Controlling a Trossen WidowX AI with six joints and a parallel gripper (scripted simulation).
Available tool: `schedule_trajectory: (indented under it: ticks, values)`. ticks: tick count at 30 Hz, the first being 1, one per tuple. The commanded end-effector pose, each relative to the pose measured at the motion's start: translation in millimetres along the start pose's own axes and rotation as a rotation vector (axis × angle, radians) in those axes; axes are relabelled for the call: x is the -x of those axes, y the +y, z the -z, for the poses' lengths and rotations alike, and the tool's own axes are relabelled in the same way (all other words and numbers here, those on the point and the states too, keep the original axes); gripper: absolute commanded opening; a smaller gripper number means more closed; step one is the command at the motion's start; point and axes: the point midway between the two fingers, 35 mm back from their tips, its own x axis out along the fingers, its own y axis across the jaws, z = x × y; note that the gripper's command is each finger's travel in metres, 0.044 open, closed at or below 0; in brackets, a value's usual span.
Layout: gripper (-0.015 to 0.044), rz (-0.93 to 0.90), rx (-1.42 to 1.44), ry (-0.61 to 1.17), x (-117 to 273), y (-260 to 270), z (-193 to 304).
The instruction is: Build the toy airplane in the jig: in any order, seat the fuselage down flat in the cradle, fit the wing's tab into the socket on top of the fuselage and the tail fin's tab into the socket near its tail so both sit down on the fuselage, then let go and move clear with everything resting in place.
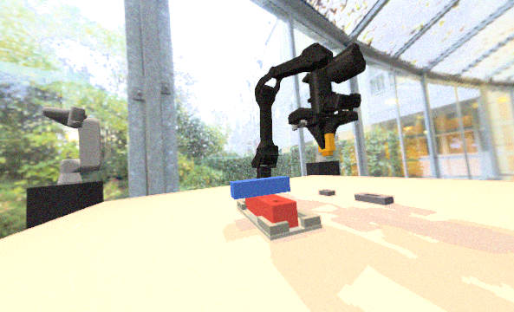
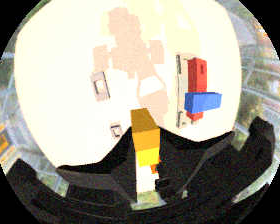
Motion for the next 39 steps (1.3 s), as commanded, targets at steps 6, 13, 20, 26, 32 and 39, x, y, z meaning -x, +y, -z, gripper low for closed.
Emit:
schedule_trajectory:
  ticks: [6, 13, 20, 26, 32, 39]
  values:
    - [0.0000, 0.001, -0.007, 0.001, -4.6, -16.3, -15.8]
    - [0.0000, 0.008, -0.018, -0.005, -8.4, -32.6, -27.6]
    - [0.0000, 0.013, -0.023, -0.008, -11.7, -47.2, -36.9]
    - [0.0000, 0.013, -0.024, -0.008, -14.3, -62.1, -45.4]
    - [0.0000, 0.013, -0.024, -0.007, -17.3, -77.5, -52.5]
    - [0.0000, 0.013, -0.024, -0.002, -21.1, -96.0, -58.9]
